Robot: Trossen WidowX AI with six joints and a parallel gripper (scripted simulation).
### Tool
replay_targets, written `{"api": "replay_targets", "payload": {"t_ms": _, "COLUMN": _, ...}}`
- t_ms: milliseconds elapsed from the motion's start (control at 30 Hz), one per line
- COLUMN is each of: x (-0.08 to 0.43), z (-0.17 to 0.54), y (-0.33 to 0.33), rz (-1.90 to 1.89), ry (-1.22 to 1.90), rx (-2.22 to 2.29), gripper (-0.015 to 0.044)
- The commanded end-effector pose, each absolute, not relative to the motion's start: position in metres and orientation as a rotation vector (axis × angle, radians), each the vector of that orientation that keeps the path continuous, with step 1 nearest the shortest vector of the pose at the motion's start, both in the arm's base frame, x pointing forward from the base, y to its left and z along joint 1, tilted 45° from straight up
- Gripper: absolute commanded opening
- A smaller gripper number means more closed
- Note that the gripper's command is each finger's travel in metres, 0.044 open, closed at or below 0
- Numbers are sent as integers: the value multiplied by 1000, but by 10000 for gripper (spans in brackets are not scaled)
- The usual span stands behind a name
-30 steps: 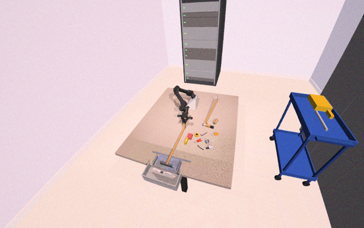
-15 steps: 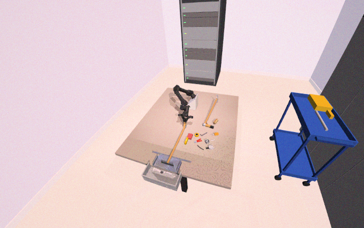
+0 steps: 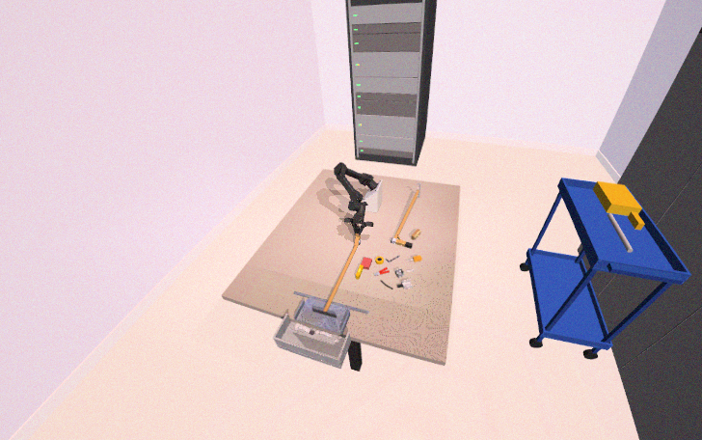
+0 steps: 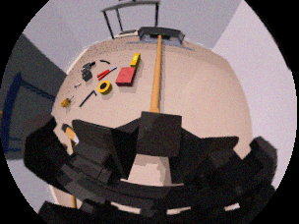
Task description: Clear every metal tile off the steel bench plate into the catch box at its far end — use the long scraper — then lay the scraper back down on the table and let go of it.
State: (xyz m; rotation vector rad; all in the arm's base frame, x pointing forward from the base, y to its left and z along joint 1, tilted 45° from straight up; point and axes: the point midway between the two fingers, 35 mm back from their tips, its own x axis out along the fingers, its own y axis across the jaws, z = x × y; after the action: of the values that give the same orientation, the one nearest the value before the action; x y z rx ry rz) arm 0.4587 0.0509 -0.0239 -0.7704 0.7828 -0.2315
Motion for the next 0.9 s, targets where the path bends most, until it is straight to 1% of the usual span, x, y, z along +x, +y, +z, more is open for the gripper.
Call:
{"api": "replay_targets", "payload": {"t_ms": 0, "x": 454, "z": -21, "y": 55, "rz": -228, "ry": 772, "rx": -770, "gripper": 0}}
{"api": "replay_targets", "payload": {"t_ms": 867, "x": 421, "z": -22, "y": 49, "rz": -227, "ry": 770, "rx": -770, "gripper": 0}}
